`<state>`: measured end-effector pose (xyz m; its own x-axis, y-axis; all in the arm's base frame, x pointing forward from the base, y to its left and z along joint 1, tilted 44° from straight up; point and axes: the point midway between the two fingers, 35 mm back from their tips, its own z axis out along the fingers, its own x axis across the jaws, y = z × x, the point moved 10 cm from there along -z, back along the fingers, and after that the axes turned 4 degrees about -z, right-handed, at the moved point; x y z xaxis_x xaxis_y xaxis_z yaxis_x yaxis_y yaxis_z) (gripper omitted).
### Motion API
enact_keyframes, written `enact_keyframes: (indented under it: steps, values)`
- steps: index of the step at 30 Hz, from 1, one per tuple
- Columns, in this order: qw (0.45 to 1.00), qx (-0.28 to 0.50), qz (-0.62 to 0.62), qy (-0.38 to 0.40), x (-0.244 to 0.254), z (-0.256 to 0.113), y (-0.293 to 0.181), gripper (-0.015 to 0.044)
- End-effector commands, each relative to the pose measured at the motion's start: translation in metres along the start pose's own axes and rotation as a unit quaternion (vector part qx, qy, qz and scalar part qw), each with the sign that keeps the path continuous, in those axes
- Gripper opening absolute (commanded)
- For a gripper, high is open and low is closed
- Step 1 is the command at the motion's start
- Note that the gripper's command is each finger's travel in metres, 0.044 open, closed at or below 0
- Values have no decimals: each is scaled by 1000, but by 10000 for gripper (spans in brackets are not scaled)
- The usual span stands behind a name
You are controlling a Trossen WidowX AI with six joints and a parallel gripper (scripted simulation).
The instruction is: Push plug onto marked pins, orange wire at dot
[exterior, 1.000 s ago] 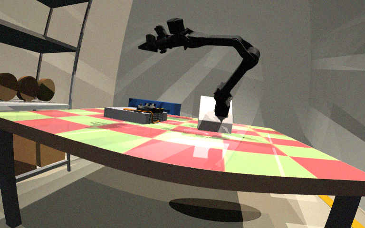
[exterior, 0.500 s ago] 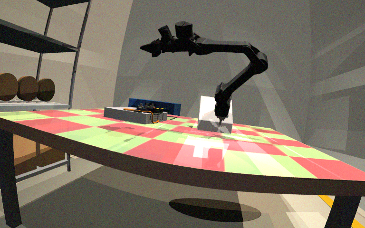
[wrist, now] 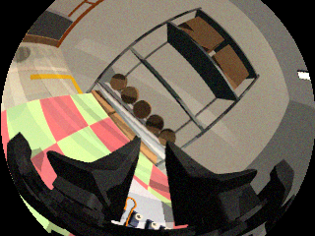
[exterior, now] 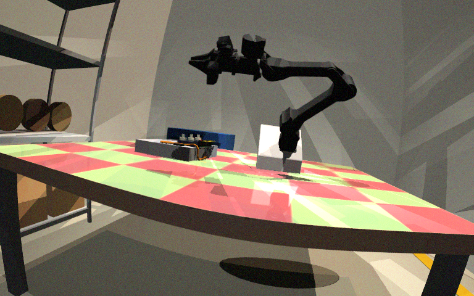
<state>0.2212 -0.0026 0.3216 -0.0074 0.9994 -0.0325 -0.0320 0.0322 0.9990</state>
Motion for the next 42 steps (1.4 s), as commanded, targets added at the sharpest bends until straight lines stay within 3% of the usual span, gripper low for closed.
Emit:
enact_keyframes:
  steps: [1,21,42]
  values:
    - [1000,11,-13,4,2,2,-2,115]
    - [948,296,65,99,-4,83,-45,115]
    - [792,547,223,154,-18,140,-112,115]
